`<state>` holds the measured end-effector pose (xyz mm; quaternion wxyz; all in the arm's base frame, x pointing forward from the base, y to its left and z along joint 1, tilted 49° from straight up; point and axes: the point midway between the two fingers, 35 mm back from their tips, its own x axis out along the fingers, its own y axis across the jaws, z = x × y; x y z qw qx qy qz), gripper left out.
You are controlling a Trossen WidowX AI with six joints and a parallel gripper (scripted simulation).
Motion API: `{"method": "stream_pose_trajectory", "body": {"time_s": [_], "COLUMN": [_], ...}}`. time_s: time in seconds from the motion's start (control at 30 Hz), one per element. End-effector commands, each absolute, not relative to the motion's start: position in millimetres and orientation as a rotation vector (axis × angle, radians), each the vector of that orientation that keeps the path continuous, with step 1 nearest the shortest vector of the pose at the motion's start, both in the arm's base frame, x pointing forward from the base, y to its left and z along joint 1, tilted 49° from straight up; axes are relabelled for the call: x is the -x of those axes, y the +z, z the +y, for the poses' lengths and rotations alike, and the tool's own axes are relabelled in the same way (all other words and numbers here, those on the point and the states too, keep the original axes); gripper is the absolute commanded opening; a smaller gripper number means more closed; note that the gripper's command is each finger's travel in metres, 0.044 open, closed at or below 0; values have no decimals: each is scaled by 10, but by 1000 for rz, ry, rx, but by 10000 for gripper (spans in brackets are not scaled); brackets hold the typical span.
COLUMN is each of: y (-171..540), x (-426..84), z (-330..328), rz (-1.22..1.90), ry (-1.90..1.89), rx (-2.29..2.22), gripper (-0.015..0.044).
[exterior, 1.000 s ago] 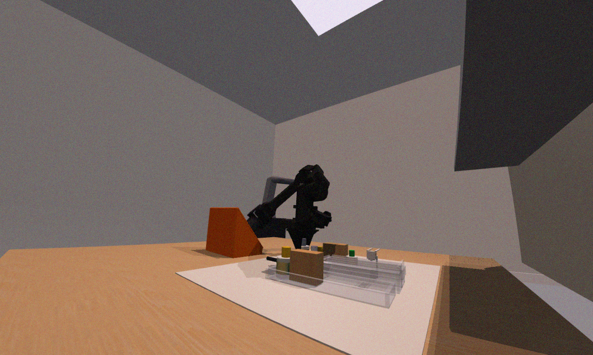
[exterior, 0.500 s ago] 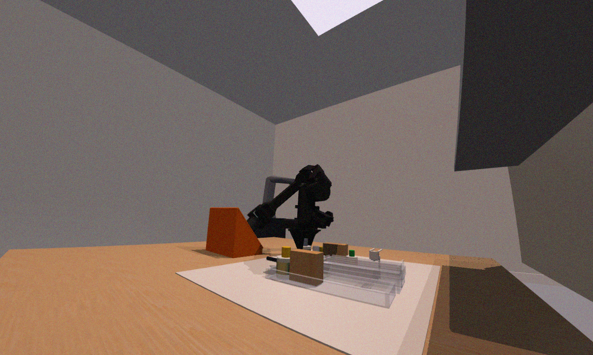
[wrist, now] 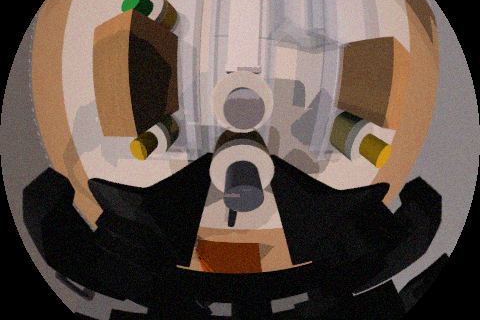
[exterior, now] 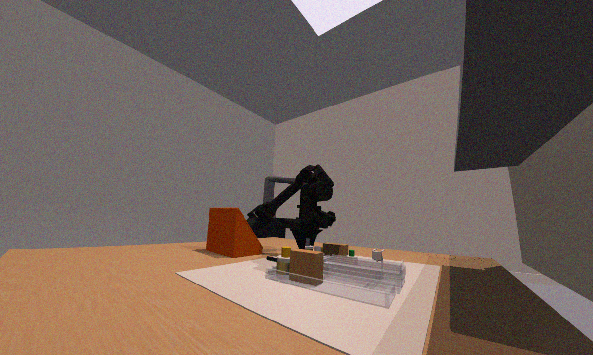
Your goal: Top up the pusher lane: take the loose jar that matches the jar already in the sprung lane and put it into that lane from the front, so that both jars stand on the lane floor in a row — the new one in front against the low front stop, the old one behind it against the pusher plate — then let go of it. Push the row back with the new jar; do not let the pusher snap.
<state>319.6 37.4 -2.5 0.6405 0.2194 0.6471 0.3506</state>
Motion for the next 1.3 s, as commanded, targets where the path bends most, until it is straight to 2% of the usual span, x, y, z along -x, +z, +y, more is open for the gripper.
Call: {"method": "stream_pose_trajectory", "body": {"time_s": [0.0, 1.27], "y": [19, 35], "x": [-3285, -3351], "z": [383, 388], "rz": [1447, 1446], "ry": [807, 808], "rx": [-504, -504], "gripper": [0, 0]}}
